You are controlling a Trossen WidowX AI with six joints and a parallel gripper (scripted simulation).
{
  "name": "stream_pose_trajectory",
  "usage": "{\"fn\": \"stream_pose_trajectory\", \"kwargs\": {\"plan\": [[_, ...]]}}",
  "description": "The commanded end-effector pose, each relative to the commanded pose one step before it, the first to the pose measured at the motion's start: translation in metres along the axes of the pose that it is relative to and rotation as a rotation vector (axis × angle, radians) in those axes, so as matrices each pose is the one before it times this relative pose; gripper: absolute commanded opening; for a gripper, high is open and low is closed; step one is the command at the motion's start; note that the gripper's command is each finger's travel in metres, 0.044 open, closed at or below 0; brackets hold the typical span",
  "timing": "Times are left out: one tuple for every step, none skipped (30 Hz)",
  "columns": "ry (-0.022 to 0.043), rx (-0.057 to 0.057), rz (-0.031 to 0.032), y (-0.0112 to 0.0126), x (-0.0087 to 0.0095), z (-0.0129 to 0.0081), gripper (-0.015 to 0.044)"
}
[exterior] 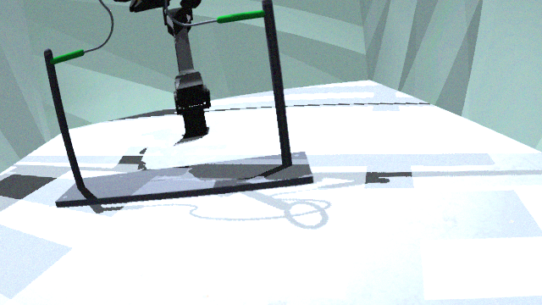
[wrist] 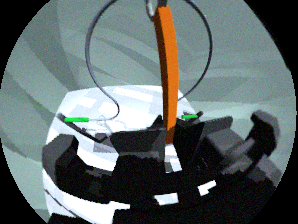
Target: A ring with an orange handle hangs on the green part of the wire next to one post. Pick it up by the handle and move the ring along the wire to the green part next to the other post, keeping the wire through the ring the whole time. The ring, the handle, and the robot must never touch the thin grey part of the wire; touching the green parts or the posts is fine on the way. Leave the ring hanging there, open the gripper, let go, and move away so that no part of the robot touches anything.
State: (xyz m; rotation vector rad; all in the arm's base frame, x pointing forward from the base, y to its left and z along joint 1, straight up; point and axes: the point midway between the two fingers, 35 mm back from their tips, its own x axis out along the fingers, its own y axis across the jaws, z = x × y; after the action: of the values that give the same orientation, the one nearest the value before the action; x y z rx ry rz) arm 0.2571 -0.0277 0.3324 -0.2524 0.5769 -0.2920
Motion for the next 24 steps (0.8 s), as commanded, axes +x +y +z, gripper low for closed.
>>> {"fn": "stream_pose_trajectory", "kwargs": {"plan": [[-0.00688, -0.0405, -0.02705, -0.00187, 0.00039, -0.00022, -0.015], [-0.0017, -0.0106, -0.00733, -0.0006, 0.00007, 0.0, -0.015], [-0.0017, -0.0106, -0.00733, -0.0006, 0.00006, 0.00001, -0.015], [-0.0017, -0.0106, -0.00733, -0.0006, 0.00008, 0.0, -0.015], [-0.0017, -0.0106, -0.00733, -0.0006, 0.00008, -0.00001, -0.015], [-0.0017, -0.0106, -0.00733, -0.0006, 0.00008, 0.0, -0.015], [-0.00169, -0.0107, -0.00733, -0.0006, 0.00007, 0.00001, -0.015], [-0.00169, -0.0107, -0.00733, -0.0006, 0.00006, 0.00002, -0.015], [-0.00169, -0.0107, -0.00733, -0.0006, 0.00008, 0.0, -0.015], [-0.00169, -0.0107, -0.00734, -0.0006, 0.00008, -0.00001, -0.015], [-0.00168, -0.0107, -0.00735, -0.0006, 0.00008, 0.0, -0.015], [-0.00168, -0.0108, -0.00735, -0.0006, 0.00007, 0.00001, -0.015], [-0.00168, -0.0108, -0.00735, -0.0006, 0.00006, 0.00002, -0.015], [-0.00167, -0.0108, -0.00735, -0.0006, 0.00008, 0.0, -0.015], [-0.00167, -0.0108, -0.00736, -0.0006, 0.00008, -0.00001, -0.015], [-0.00167, -0.0108, -0.00737, -0.0006, 0.00008, 0.0, -0.015], [-0.00166, -0.0109, -0.00737, -0.0006, 0.00007, 0.00001, -0.015], [-0.00166, -0.0109, -0.00737, -0.0006, 0.00006, 0.00002, -0.015], [-0.00166, -0.0109, -0.00737, -0.0006, 0.00008, 0.0, -0.015], [-0.00166, -0.0109, -0.00739, -0.0006, 0.00008, -0.00001, -0.015], [-0.00165, -0.0109, -0.00739, -0.0006, 0.00007, 0.0, -0.015], [-0.00165, -0.0109, -0.0074, -0.0006, 0.00007, 0.00001, -0.015], [-0.00165, -0.011, -0.0074, -0.0006, 0.00006, 0.00002, -0.015], [-0.00164, -0.011, -0.00739, -0.0006, 0.00007, 0.0, -0.015]]}}
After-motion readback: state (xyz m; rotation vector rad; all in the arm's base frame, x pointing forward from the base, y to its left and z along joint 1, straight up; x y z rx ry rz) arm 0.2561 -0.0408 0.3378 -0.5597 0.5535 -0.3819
